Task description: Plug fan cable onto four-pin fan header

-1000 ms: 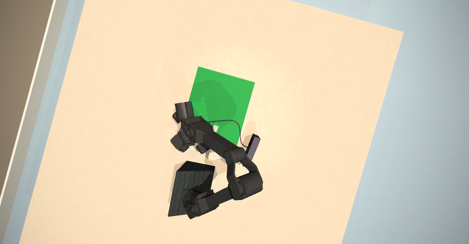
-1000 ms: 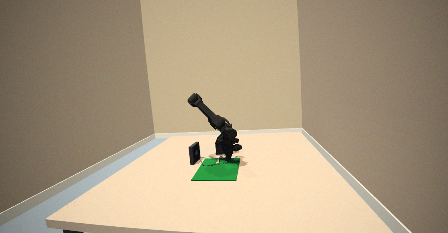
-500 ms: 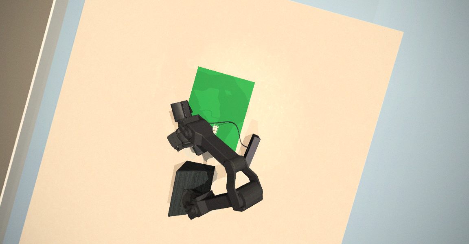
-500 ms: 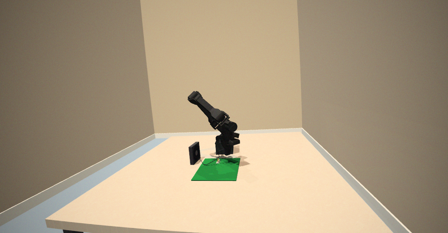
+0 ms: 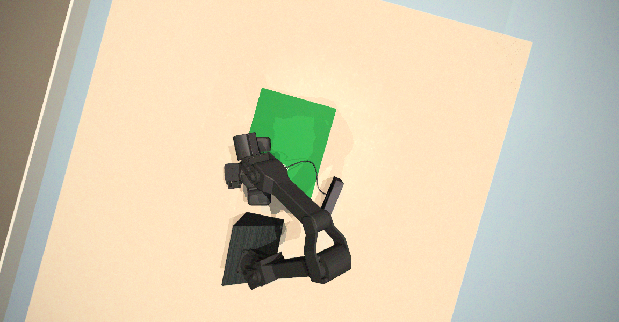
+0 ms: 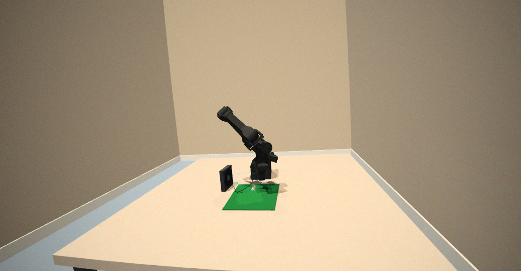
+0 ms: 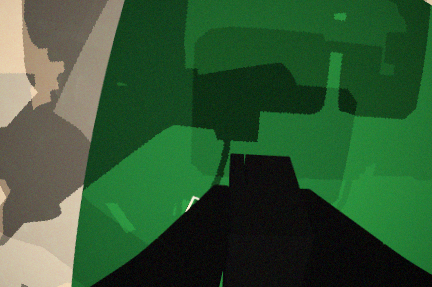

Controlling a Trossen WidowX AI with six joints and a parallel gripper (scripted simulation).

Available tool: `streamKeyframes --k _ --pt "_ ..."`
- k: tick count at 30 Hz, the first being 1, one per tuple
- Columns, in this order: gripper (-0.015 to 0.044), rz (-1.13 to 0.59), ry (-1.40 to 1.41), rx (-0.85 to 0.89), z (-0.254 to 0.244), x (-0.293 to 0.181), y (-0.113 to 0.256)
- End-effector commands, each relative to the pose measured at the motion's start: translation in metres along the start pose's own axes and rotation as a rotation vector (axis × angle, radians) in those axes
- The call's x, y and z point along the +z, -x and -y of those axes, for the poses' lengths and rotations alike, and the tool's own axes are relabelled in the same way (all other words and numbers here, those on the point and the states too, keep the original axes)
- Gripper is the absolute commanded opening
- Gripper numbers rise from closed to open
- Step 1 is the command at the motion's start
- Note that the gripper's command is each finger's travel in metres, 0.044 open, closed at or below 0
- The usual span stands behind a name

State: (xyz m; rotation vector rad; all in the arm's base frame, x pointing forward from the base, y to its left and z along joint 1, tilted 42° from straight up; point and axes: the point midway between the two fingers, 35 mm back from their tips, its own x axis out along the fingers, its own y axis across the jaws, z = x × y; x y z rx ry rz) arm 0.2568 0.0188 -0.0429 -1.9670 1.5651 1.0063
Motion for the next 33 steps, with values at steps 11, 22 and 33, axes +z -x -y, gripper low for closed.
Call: streamKeyframes --k 11,22,33 --pt "0.0 -0.004 -0.508 0.002 -0.002 -0.015 -0.001" --pt "0.0 -0.005 -0.89 0.001 -0.004 -0.026 -0.001" --pt "0.0 -0.007 -1.271 0.0 -0.006 -0.037 -0.001"
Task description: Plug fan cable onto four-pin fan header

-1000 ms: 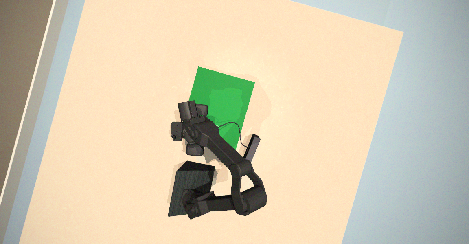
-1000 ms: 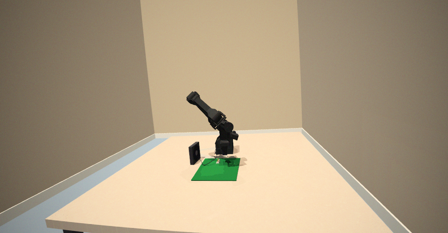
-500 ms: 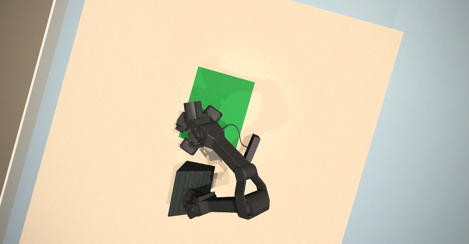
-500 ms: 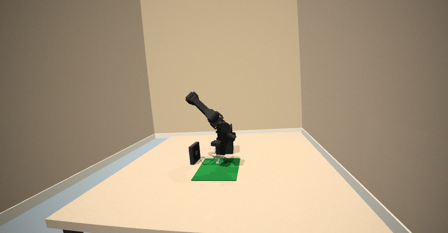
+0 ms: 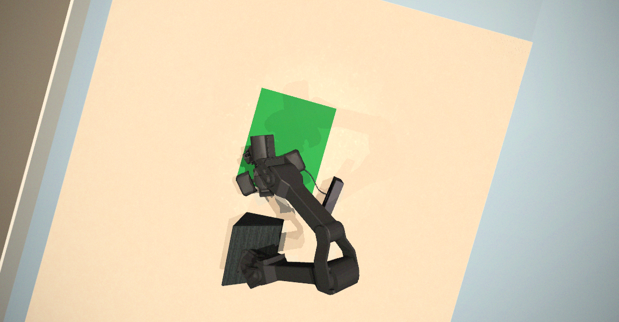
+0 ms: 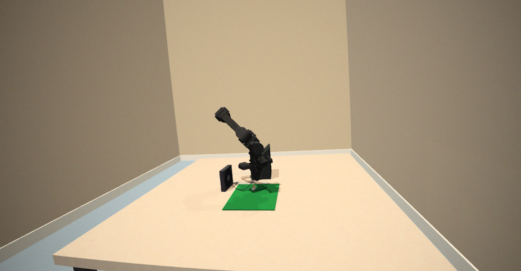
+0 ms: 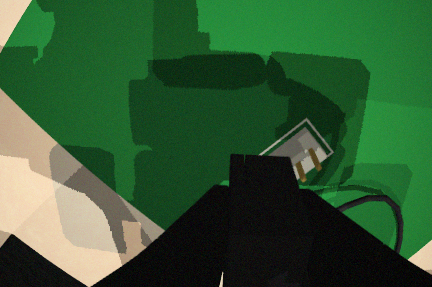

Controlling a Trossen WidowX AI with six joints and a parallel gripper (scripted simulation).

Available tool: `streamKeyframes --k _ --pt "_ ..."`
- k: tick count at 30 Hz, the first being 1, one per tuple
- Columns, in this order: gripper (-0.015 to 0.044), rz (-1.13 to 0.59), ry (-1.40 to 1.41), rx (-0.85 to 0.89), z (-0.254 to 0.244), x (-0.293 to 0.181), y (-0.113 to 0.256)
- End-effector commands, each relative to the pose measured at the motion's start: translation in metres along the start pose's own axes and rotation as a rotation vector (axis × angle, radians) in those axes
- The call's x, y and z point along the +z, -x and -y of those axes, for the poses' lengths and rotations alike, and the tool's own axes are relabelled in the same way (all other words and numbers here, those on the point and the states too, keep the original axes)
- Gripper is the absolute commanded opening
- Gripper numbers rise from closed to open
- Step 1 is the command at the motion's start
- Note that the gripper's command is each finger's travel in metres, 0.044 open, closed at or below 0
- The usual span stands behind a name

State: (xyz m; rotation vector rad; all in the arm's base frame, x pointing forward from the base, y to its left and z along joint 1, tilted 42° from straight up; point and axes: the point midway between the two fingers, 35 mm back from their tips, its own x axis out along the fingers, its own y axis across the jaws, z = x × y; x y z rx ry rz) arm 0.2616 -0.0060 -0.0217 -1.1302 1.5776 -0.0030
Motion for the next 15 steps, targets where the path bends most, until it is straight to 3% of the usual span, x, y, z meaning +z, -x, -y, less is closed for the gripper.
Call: streamKeyframes --k 1,15 --pt "0.0 -0.005 -0.162 -0.002 0.004 -0.004 -0.001" --pt "0.0 -0.006 -0.648 -0.007 0.015 -0.013 -0.001"
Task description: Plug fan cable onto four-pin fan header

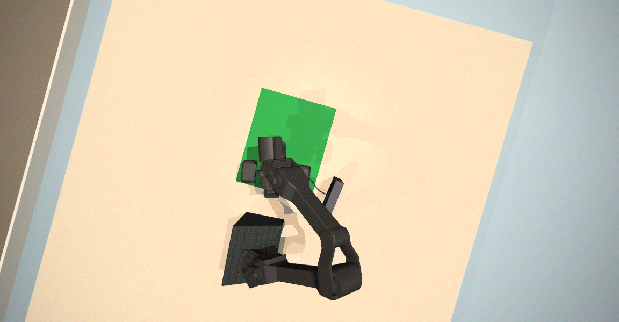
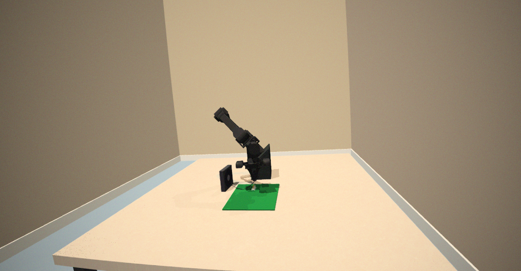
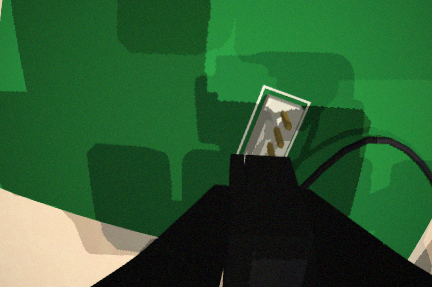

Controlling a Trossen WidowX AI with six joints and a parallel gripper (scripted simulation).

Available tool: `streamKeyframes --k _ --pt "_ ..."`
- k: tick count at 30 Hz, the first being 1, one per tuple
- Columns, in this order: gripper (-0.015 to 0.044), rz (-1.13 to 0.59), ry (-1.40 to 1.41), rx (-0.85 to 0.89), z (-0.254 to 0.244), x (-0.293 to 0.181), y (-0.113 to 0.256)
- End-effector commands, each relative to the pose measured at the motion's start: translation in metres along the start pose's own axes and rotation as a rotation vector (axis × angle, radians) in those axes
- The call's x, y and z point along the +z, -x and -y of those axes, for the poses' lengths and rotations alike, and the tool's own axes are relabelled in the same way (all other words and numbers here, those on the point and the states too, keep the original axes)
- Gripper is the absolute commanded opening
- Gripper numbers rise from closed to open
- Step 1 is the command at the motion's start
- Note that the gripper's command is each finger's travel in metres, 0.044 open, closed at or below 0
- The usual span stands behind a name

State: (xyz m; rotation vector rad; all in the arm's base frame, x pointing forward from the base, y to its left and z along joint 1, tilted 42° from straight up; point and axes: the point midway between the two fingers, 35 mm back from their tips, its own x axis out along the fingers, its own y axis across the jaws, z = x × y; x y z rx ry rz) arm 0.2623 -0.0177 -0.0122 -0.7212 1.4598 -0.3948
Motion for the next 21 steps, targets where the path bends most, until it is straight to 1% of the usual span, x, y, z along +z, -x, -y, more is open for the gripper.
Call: streamKeyframes --k 1,6,21 --pt "0.0 -0.004 -0.162 -0.005 0.0054 -0.002 -0.0008" --pt "0.0 -0.004 -0.283 -0.006 0.0088 -0.0027 -0.0019" --pt "0.0 -0.003 -0.299 -0.006 0.0108 0.002 0.0003"
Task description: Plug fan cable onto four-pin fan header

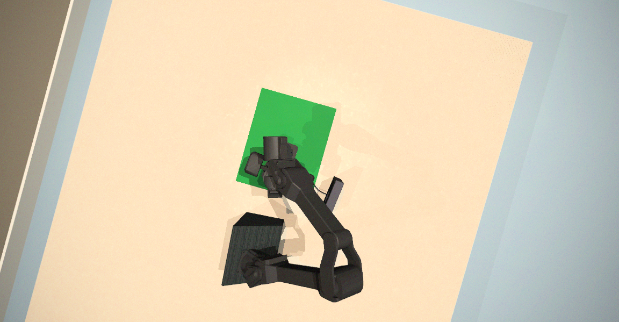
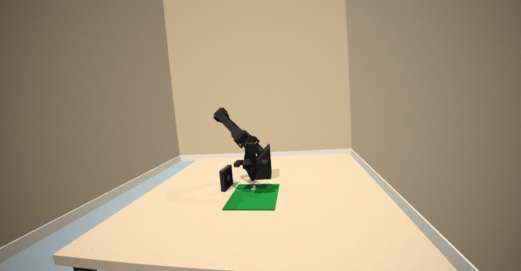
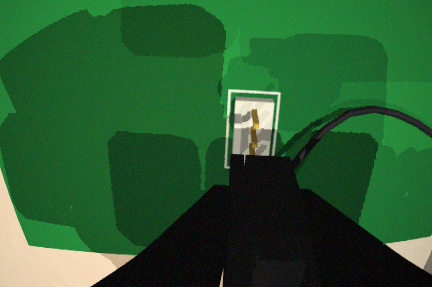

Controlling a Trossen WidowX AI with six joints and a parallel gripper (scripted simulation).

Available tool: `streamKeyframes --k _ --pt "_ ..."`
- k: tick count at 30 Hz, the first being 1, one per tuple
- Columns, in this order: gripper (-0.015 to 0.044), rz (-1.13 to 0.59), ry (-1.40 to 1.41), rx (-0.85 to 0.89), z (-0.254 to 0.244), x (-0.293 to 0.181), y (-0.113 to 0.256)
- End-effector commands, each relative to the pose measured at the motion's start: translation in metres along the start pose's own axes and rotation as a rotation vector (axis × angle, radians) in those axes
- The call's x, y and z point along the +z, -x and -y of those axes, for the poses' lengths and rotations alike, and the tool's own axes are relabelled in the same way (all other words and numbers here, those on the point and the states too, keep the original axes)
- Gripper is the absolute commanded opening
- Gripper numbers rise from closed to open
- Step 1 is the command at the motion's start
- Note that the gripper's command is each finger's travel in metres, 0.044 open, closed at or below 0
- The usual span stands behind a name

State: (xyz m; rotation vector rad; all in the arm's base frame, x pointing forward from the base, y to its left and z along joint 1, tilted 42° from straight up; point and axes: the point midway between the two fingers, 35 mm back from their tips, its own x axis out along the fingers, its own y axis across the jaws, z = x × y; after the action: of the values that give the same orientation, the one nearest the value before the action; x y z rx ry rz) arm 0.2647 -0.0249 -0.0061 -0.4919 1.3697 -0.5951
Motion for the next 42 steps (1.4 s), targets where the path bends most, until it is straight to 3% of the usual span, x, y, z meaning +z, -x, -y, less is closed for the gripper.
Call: streamKeyframes --k 1,14,19,42 --pt "0.0 0.001 -0.011 -0.003 0.001 0.002 0.001" --pt "0.0 0.001 0.002 -0.003 0.001 0.004 0.001" --pt "0.0 0.001 0.002 -0.004 0.001 0.004 -0.022" --pt "0.0 0.001 0.011 -0.004 0.001 0.003 -0.022"
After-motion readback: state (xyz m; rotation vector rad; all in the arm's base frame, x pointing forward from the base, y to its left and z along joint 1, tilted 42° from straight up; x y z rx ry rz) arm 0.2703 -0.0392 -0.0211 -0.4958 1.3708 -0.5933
